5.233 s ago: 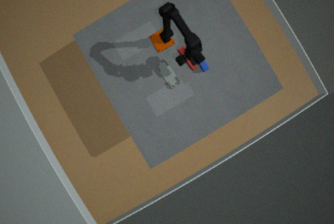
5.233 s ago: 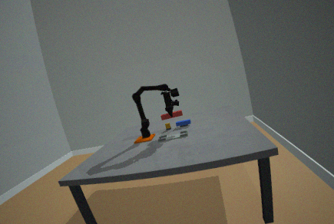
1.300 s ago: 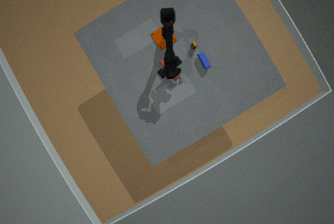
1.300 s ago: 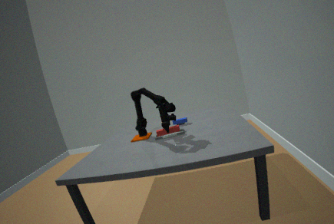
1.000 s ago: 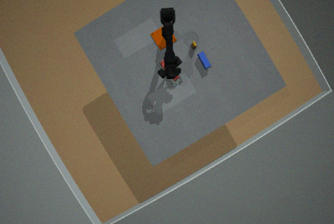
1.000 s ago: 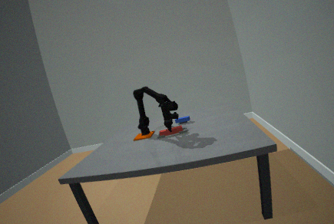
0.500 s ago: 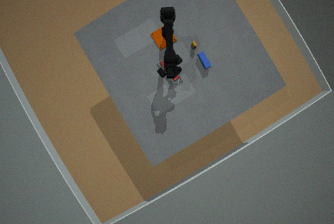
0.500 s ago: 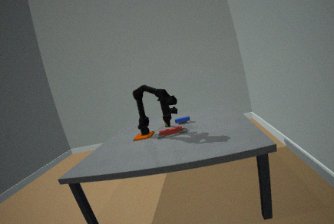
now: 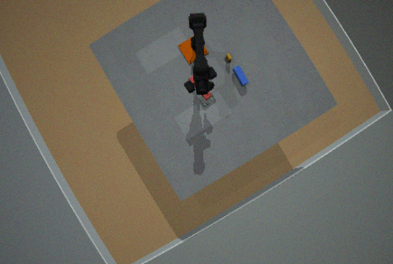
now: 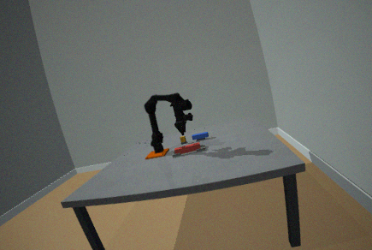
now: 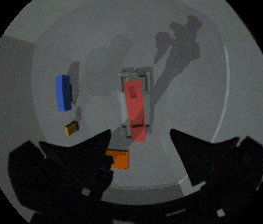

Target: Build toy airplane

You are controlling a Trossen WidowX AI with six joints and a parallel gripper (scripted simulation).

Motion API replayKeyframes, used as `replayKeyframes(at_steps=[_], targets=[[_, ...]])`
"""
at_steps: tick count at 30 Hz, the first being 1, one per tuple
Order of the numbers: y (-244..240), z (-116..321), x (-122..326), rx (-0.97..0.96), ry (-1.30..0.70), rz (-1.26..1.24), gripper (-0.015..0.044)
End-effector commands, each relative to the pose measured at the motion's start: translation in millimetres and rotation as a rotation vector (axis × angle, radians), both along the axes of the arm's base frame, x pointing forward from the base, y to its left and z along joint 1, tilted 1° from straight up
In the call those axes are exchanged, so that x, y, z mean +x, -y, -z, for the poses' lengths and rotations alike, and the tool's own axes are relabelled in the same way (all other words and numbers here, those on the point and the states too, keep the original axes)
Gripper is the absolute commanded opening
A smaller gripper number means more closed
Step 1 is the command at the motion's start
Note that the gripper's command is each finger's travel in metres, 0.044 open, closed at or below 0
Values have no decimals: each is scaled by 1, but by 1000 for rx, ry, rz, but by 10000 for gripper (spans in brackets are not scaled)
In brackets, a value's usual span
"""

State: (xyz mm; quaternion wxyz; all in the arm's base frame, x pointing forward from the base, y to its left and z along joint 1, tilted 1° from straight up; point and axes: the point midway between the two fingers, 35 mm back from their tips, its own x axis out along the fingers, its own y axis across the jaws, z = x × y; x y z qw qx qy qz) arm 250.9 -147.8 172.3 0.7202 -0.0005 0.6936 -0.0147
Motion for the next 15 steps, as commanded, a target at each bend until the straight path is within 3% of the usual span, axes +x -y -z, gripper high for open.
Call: replayKeyframes(at_steps=[1, 6, 15], targets=[[0, -1, 0, 5, 0, 70, 440], [-7, 0, 7, 6, 1, 69, 440], [-123, 7, 72, 18, 6, 55, 440]])
